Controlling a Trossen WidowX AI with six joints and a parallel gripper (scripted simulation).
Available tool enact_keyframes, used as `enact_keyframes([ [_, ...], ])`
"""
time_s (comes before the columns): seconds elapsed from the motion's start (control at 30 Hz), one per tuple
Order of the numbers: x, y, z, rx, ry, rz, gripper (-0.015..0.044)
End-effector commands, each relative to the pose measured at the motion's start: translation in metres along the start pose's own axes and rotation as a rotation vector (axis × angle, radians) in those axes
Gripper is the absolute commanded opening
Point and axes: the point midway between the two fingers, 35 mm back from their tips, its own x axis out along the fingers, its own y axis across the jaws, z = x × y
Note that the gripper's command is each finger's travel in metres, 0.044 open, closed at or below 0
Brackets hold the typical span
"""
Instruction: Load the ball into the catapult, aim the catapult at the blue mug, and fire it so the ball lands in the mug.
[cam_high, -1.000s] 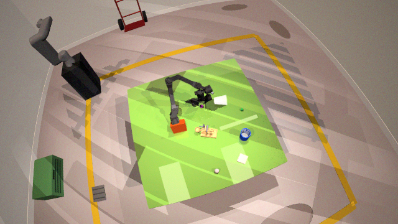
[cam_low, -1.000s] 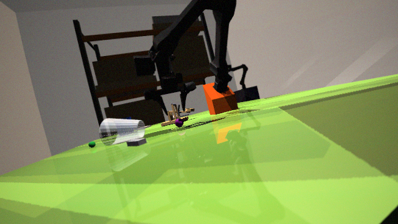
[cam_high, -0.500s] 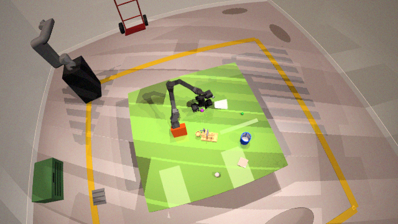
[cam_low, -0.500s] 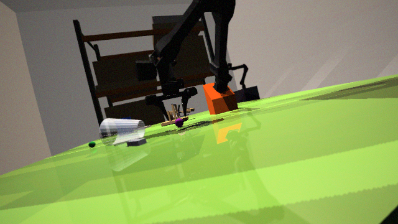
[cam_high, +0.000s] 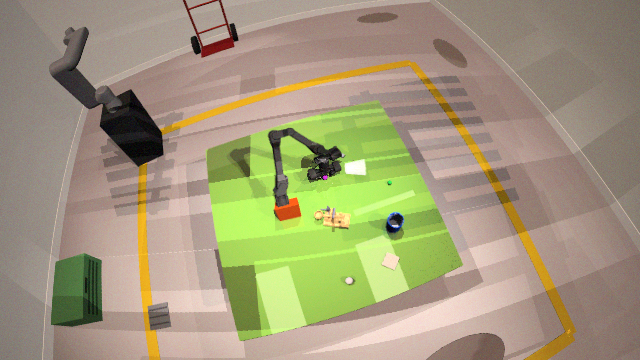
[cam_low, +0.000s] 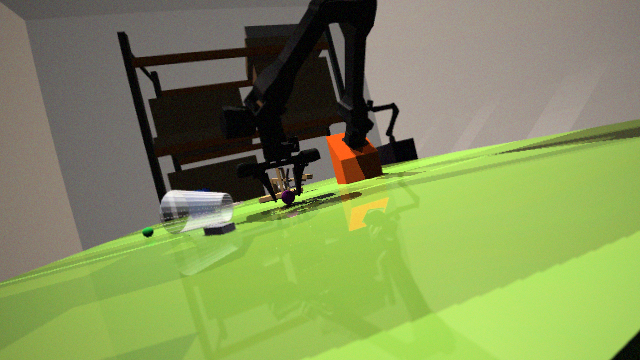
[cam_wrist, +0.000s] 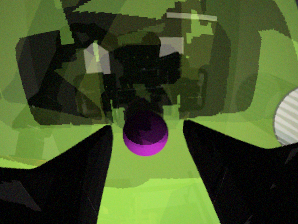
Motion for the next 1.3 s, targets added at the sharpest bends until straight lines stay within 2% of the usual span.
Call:
enact_keyframes([
  [0.0, 0.003, 0.002, -0.001, 0.004, 0.006, 0.006, 0.0169],
  [0.03, 0.003, 0.002, -0.001, 0.004, 0.006, 0.006, 0.0142],
  [0.3, 0.003, 0.002, -0.001, 0.004, 0.006, 0.006, 0.0089],
  [0.4, 0.0, 0.001, -0.002, 0.004, 0.008, 0.006, 0.001],
  [0.43, -0.005, 0.0, -0.002, 0.004, 0.011, 0.006, 0.0],
  [1.07, -0.118, -0.003, -0.002, 0.005, 0.014, 0.007, 0.0],
  [1.27, -0.122, -0.002, -0.002, 0.011, 0.013, 0.007, 0.0],
])
